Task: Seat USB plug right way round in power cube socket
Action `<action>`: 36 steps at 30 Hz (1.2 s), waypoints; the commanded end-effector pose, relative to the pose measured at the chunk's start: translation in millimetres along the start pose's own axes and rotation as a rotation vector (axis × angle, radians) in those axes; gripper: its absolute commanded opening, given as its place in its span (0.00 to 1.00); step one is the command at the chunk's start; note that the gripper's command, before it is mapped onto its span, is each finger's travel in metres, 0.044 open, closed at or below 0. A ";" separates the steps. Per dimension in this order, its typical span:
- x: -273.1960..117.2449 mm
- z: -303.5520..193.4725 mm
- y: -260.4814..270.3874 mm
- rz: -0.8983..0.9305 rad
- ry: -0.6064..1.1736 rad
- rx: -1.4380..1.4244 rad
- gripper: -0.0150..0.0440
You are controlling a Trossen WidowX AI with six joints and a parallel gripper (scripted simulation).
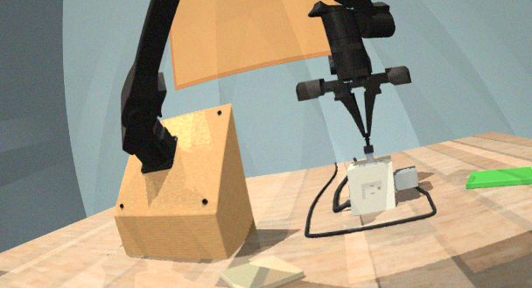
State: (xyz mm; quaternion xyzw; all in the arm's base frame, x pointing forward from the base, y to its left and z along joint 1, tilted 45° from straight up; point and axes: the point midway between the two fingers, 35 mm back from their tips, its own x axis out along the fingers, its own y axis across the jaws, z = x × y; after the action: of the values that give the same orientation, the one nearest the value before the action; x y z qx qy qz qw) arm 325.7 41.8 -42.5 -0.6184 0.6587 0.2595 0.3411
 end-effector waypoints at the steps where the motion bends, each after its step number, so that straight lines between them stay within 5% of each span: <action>1: 0.8 0.5 0.4 0.002 -0.003 -0.005 0.25; 36: 5.0 0.1 0.4 0.002 -0.003 -0.005 0.25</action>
State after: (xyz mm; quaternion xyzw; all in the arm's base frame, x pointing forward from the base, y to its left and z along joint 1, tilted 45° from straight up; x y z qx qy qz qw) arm 325.5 38.9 -45.8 -0.6176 0.6589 0.2603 0.3416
